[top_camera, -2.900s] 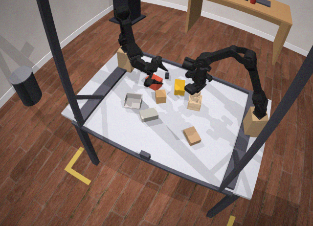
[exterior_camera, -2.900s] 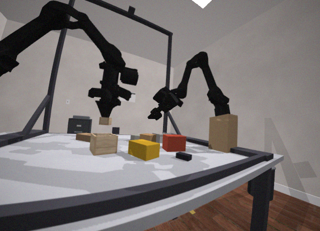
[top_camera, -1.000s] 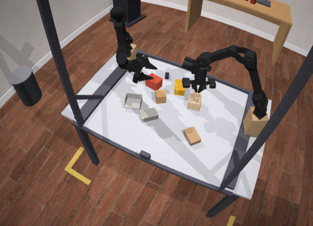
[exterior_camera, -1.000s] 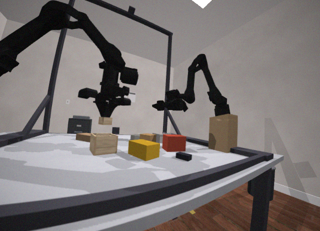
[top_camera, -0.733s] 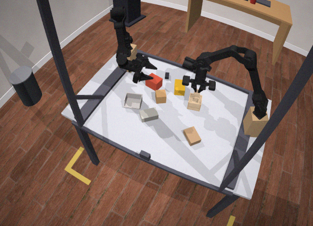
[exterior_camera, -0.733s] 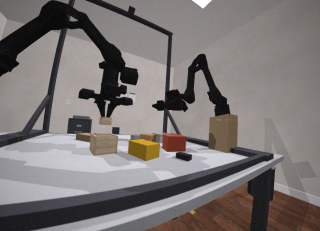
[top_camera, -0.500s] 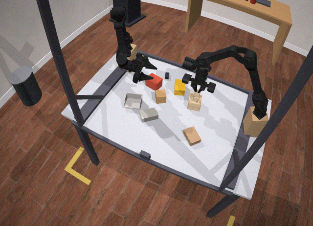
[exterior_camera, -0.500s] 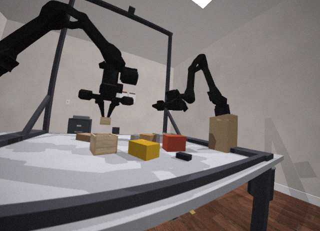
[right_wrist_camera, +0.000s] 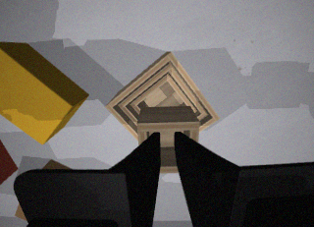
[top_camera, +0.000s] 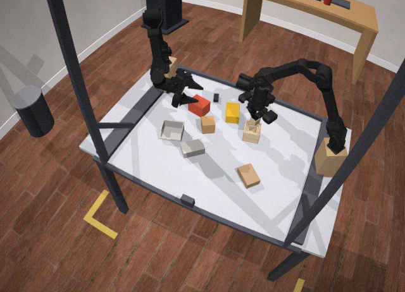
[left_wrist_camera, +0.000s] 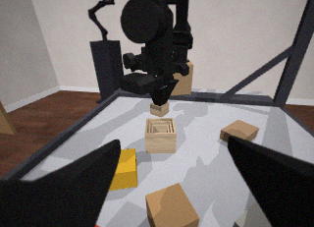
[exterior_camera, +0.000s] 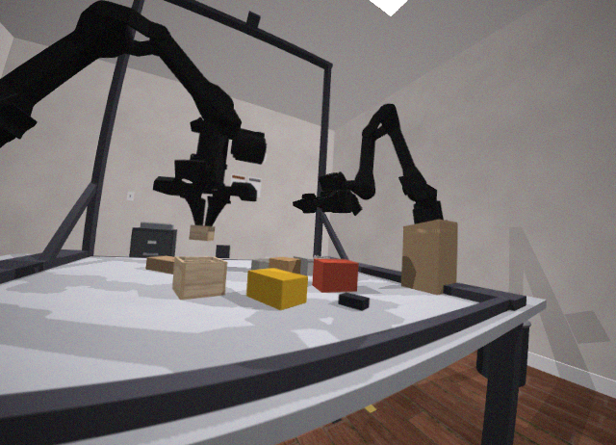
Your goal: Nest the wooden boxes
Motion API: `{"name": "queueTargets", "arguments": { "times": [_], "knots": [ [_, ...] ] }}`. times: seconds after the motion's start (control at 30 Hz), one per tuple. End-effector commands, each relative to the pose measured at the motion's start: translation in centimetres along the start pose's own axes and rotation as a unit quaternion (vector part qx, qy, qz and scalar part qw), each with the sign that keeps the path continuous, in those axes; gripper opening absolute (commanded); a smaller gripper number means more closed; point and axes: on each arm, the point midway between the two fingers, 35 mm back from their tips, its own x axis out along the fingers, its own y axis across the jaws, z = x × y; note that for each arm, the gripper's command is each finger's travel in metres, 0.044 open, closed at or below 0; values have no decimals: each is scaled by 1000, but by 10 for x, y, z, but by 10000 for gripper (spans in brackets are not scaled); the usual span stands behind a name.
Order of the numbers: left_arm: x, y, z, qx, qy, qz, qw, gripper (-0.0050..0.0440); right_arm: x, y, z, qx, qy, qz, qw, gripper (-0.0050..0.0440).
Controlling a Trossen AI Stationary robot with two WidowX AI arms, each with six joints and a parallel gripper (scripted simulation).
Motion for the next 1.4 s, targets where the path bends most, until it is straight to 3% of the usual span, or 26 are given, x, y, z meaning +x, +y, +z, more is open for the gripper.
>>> {"name": "queueTargets", "arguments": {
  "times": [0.0,0.37,0.77,1.07,1.37],
  "knots": [
    [-1,0,2,-2,-2,0,1000,400,-10,3,-1,77,5,13,997,121],
    [-1,0,2,-2,-2,0,1000,400,-10,3,-1,231,7,12,973,121],
    [-1,0,2,-2,-2,0,1000,400,-10,3,-1,424,10,11,906,121],
    [-1,0,2,-2,-2,0,1000,400,-10,3,-1,447,10,10,895,121],
    [-1,0,2,-2,-2,0,1000,400,8,-1,1,446,1,3,895,121]
  ]
}}
